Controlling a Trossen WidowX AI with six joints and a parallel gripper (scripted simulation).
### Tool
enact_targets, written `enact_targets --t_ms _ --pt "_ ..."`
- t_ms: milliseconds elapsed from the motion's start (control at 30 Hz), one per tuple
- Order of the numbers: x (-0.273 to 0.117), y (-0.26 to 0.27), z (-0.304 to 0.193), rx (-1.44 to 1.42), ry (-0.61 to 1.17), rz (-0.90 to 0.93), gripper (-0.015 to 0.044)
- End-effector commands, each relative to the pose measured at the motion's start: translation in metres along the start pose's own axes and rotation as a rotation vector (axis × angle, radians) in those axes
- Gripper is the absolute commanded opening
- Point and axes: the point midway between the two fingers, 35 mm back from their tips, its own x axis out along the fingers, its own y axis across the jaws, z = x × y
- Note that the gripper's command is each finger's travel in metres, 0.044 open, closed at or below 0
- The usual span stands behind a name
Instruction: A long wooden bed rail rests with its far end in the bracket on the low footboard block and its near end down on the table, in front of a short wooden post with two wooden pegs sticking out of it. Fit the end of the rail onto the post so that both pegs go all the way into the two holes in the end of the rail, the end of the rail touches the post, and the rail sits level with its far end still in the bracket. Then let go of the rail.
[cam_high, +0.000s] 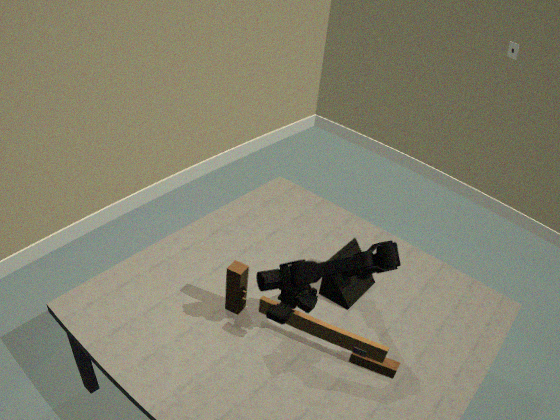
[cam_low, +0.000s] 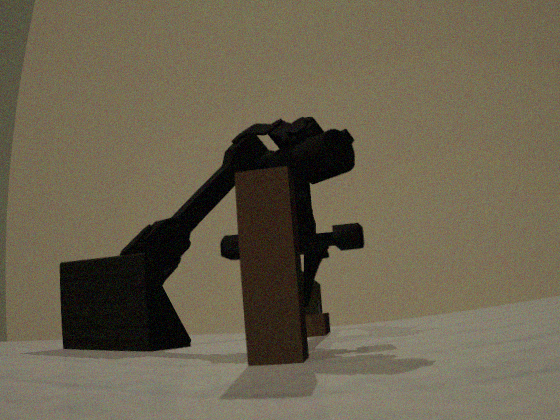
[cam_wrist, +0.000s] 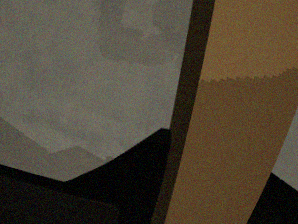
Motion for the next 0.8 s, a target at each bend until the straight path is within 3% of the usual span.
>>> enact_targets --t_ms 0,767 --pt "-0.0051 -0.0021 -0.0013 -0.002 0.004 -0.008 0.0000" --pt "-0.0022 -0.0009 -0.0013 -0.002 0.004 -0.008 0.0000"
